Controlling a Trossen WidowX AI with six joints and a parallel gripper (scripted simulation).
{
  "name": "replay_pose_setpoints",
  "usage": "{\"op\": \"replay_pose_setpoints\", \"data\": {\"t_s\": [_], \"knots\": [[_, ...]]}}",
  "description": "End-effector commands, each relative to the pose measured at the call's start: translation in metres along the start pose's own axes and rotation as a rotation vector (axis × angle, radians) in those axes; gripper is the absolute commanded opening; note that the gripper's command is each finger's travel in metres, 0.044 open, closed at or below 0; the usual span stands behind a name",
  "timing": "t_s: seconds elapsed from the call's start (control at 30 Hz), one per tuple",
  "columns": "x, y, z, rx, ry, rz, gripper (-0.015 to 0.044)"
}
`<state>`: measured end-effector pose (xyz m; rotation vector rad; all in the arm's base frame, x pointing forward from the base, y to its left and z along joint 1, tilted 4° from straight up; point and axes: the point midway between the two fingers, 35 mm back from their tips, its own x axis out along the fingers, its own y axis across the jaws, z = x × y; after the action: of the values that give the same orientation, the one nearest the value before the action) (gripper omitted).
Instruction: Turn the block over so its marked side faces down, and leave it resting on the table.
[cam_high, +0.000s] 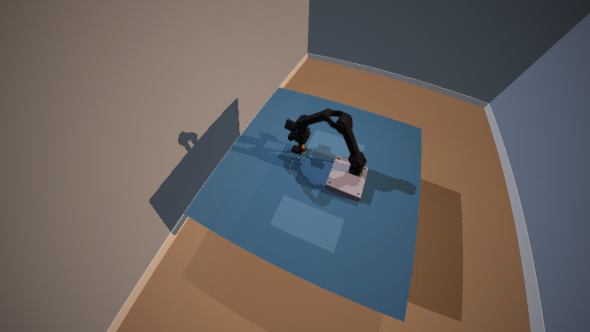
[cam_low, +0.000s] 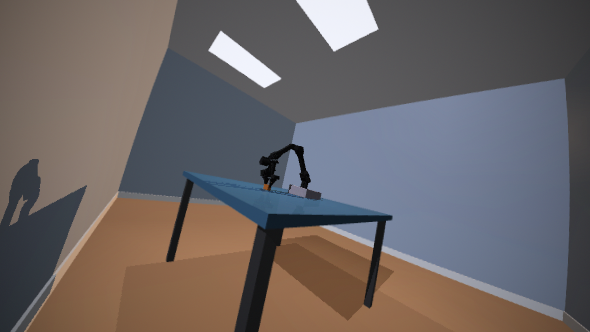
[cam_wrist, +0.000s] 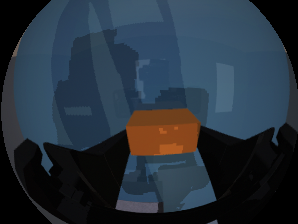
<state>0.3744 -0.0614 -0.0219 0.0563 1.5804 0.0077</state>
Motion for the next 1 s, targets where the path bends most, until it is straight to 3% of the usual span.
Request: {"op": "replay_pose_setpoints", "data": {"t_s": [0.0,0.07,0.27,0.43,0.97], "knots": [[0.001,0.0,0.0,0.004,0.001,-0.001,0.0156],[0.001,0.0,0.0,0.004,0.001,-0.001,0.0142],[-0.03,0.0,0.0,0.004,0.001,-0.001,0.0],[-0.029,0.0,0.0,0.004,-0.009,-0.001,0.0],[-0.017,-0.001,0.004,0.01,-0.247,0.001,0.0]]}}
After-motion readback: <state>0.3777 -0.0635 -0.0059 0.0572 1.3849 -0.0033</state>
